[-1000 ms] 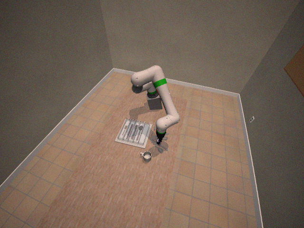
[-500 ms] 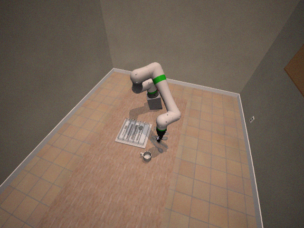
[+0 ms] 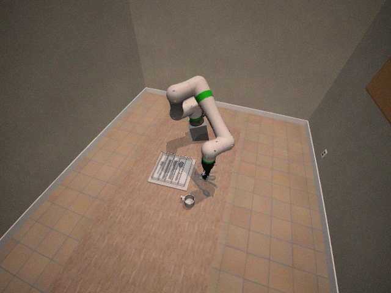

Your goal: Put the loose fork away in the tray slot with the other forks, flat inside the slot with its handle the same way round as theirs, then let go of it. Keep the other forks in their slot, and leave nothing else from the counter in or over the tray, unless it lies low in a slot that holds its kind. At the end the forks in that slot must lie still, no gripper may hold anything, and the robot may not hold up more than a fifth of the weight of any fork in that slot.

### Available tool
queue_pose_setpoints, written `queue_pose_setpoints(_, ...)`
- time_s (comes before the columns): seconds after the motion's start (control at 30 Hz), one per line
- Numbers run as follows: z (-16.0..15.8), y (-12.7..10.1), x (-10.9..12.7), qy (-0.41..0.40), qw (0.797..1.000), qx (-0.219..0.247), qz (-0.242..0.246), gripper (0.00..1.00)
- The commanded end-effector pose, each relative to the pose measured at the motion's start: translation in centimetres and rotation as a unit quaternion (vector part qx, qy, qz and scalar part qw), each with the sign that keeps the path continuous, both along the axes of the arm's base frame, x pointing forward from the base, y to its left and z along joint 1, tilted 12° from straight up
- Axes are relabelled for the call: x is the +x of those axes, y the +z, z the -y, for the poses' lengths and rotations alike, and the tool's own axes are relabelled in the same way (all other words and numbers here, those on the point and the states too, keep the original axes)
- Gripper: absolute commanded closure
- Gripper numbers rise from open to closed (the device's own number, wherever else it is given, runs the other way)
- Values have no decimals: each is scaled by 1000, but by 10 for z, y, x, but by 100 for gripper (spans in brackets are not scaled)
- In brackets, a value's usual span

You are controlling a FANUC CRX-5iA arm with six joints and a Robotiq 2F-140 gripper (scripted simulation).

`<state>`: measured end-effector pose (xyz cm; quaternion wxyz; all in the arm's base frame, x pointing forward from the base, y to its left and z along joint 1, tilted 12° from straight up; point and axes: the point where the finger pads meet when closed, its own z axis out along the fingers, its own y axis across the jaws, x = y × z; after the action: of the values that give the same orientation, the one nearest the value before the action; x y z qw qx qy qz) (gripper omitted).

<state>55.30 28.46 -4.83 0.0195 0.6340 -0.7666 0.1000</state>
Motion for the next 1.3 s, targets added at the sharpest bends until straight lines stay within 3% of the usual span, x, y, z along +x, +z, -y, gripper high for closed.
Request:
queue_pose_setpoints(0.0,-2,13,-1,0,1000,0,0,98)
queue_pose_setpoints(0.4,-5,28,-3,0,1000,0,0,98)
queue_pose_setpoints(1.27,4,31,-1,0,1000,0,0,98)
